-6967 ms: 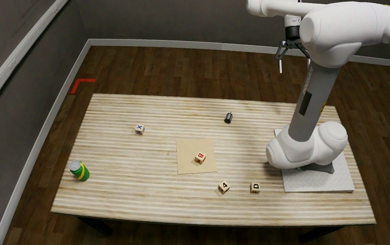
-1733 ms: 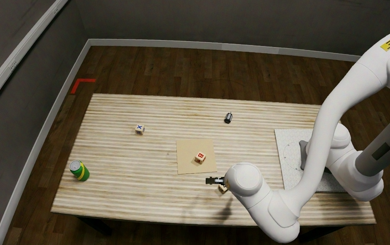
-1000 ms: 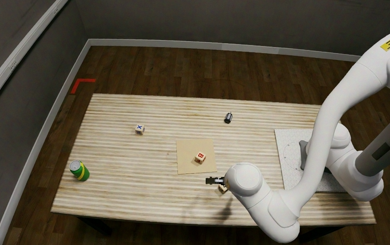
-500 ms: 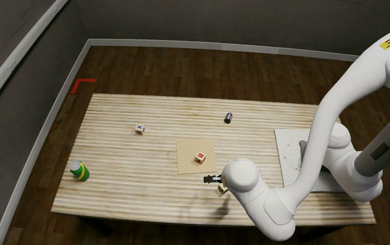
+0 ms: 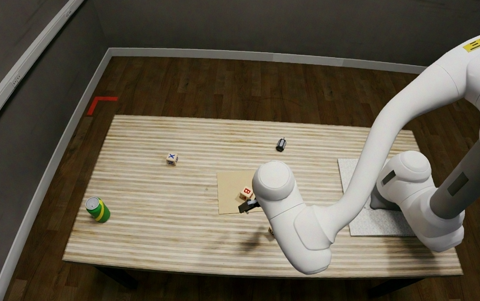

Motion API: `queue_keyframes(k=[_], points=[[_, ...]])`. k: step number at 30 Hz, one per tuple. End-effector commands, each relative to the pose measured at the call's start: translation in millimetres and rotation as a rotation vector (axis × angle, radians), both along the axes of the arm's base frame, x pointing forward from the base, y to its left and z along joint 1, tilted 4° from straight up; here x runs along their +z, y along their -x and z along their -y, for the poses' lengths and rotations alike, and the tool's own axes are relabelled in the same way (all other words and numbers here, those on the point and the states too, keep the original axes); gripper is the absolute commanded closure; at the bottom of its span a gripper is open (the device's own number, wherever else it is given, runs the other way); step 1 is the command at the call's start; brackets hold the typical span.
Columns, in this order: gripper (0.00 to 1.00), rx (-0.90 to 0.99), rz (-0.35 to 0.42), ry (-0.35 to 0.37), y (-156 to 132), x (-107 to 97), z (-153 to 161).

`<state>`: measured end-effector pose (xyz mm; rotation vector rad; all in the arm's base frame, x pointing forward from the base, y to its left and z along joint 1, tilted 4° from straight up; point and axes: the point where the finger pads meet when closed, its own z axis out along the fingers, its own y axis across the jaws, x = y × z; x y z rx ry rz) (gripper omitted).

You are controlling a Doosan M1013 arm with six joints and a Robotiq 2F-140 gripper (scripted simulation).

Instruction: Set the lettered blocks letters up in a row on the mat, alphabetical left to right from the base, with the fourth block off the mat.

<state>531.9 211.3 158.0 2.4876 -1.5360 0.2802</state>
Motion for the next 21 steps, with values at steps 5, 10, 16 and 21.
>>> queue_keyframes(k=[5, 10, 16, 21], points=[[0.0, 0.195, -0.093, -0.044, -30.9, 28.7, 33.6], [0.0, 0.297, -0.127, -0.067, -45.2, 43.7, 52.4], [0.0, 0.466, -0.17, -0.107, -66.3, 68.9, 84.7], [0.0, 0.527, -0.182, -0.121, -73.2, 77.9, 96.5]])
